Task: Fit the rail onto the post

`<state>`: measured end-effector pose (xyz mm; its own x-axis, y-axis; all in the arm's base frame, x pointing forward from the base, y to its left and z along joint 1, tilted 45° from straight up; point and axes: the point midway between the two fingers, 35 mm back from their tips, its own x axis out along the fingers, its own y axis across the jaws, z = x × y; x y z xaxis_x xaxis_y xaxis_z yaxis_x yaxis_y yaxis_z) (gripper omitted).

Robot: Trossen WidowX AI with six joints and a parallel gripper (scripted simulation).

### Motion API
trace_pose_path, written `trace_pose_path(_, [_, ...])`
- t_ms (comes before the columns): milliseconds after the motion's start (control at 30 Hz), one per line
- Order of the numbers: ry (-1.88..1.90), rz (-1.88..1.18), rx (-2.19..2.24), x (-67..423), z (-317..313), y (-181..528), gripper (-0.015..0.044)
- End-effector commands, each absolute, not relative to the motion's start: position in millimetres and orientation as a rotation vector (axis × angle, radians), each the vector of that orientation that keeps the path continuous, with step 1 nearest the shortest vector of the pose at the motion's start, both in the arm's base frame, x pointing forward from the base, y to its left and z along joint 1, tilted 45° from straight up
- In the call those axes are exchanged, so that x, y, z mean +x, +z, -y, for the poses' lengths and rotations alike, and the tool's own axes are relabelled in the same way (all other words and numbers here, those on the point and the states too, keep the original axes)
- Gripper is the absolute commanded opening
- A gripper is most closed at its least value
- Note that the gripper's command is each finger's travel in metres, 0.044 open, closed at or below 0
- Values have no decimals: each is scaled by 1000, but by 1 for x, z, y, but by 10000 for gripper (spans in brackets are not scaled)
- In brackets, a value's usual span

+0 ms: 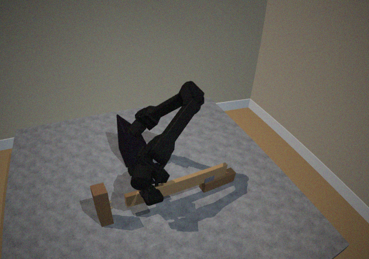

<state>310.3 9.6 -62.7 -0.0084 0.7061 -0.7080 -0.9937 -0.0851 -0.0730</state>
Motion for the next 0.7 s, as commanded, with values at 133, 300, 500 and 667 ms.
trace_pose_path(133, [1525, -534, -703, 312, -9, -60, 0])
trace_pose_path(300, [1525, -534, -703, 312, -9, -59, 0])
trace_pose_path(500, [1525, -535, -703, 312, -8, -58, 0])
trace_pose_path(667, [1525, -535, -703, 312, -8, -58, 0])
